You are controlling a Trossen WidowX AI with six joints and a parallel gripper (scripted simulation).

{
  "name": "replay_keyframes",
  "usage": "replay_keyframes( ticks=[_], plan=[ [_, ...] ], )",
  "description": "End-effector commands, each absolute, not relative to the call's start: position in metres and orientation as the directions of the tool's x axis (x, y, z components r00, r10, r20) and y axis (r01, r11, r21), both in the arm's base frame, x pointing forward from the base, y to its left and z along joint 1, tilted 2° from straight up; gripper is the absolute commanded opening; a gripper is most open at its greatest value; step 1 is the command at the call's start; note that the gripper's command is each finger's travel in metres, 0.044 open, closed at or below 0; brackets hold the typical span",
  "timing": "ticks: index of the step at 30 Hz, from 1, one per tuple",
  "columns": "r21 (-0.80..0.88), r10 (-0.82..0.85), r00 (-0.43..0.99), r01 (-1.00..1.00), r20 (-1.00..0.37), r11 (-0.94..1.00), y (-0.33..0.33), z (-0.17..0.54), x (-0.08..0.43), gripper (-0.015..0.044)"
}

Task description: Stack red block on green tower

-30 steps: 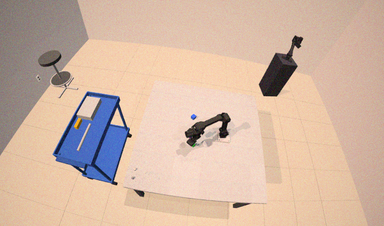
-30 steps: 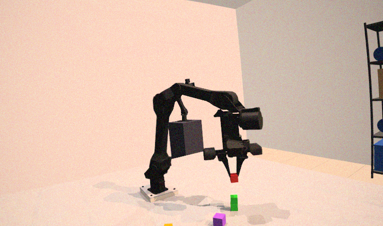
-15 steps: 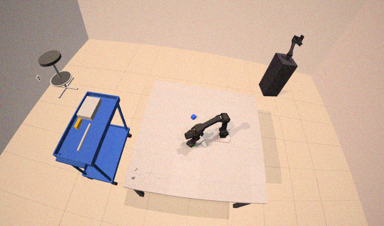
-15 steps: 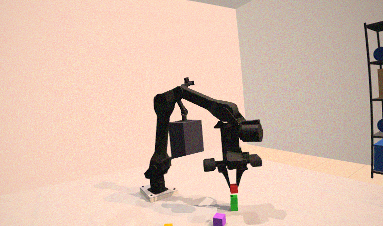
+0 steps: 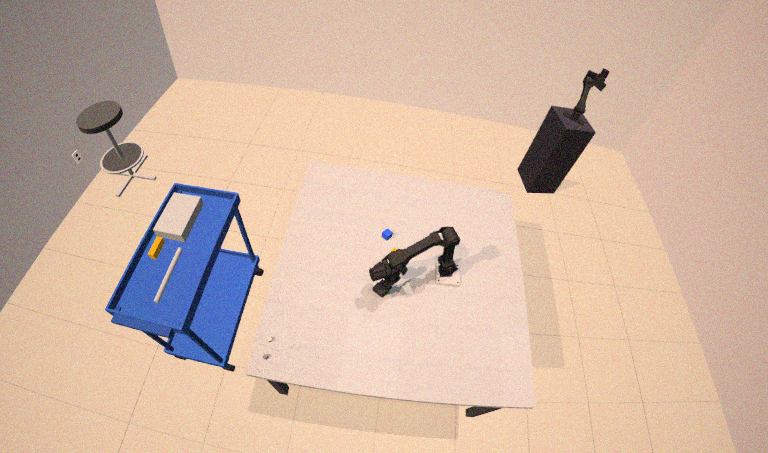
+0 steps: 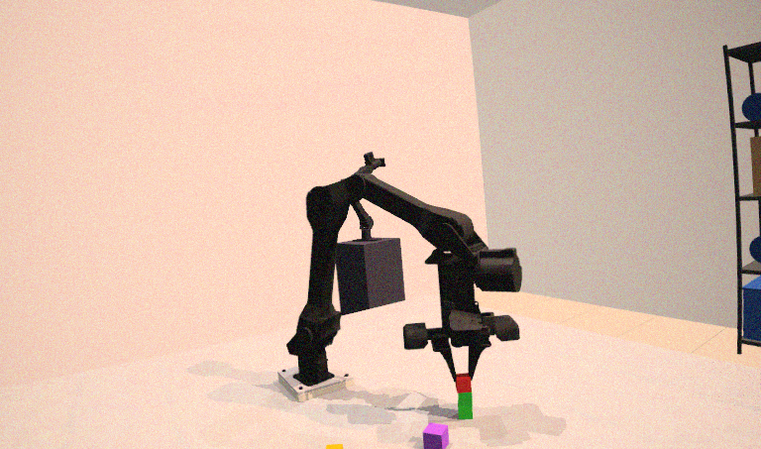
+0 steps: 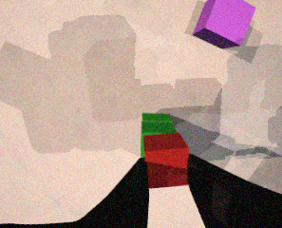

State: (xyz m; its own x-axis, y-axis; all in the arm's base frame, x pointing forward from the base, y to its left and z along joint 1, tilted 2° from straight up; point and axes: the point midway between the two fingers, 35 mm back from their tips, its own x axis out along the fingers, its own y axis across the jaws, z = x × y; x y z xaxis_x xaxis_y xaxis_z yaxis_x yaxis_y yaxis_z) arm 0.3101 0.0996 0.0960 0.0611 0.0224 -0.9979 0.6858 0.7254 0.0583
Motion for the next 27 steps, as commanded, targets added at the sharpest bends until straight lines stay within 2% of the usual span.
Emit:
replay_keyframes(
  ticks=[1,19,27],
  plan=[
    [0.057,0.019,0.062,0.683,-0.998,0.728,0.0992,0.0952,0.3105,0.0],
    [0.057,0.019,0.062,0.683,-0.998,0.728,0.0994,0.0984,0.3106,0.0],
    [0.059,0.023,0.061,0.686,-0.998,0.725,0.0996,0.0954,0.3103,0.021]
  ],
)
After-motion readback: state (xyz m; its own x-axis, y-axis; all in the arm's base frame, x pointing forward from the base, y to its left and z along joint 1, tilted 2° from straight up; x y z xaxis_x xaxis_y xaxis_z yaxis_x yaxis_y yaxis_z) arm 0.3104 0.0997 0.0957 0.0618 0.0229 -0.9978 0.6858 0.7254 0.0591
